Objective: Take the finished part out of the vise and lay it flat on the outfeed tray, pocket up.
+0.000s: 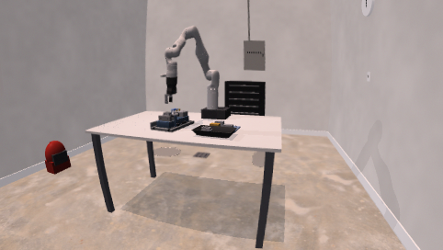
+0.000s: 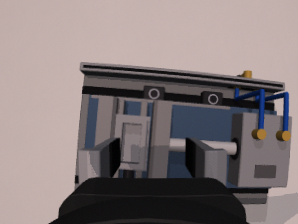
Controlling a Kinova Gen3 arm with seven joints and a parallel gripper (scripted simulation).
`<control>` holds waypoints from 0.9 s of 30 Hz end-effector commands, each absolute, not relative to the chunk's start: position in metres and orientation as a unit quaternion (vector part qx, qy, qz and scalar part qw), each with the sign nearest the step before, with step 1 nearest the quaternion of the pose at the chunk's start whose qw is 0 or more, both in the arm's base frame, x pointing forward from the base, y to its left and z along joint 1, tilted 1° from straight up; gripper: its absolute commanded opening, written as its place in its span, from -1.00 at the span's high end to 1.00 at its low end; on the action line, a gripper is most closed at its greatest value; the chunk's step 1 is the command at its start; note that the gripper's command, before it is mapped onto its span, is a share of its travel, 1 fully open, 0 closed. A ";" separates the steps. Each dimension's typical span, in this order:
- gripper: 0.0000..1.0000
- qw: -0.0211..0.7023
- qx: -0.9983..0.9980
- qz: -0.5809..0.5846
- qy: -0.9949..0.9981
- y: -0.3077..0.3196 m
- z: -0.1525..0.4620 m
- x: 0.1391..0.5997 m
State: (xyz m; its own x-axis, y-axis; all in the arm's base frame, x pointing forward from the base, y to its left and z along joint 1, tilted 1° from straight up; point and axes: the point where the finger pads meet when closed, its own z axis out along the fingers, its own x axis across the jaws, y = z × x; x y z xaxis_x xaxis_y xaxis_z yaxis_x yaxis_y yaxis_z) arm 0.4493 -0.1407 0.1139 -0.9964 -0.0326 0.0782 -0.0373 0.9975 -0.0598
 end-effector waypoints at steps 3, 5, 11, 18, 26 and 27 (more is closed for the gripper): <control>-1.00 0.038 0.016 0.031 -0.999 -0.142 0.115 0.450; -1.00 0.029 0.005 0.022 -0.999 -0.142 0.115 0.454; -1.00 0.022 -0.003 0.015 -1.000 -0.143 0.116 0.458; -1.00 0.017 -0.010 0.010 -1.000 -0.143 0.116 0.461; -1.00 0.010 -0.019 0.003 -1.000 -0.143 0.117 0.465; -1.00 0.010 -0.019 0.003 -1.000 -0.143 0.117 0.465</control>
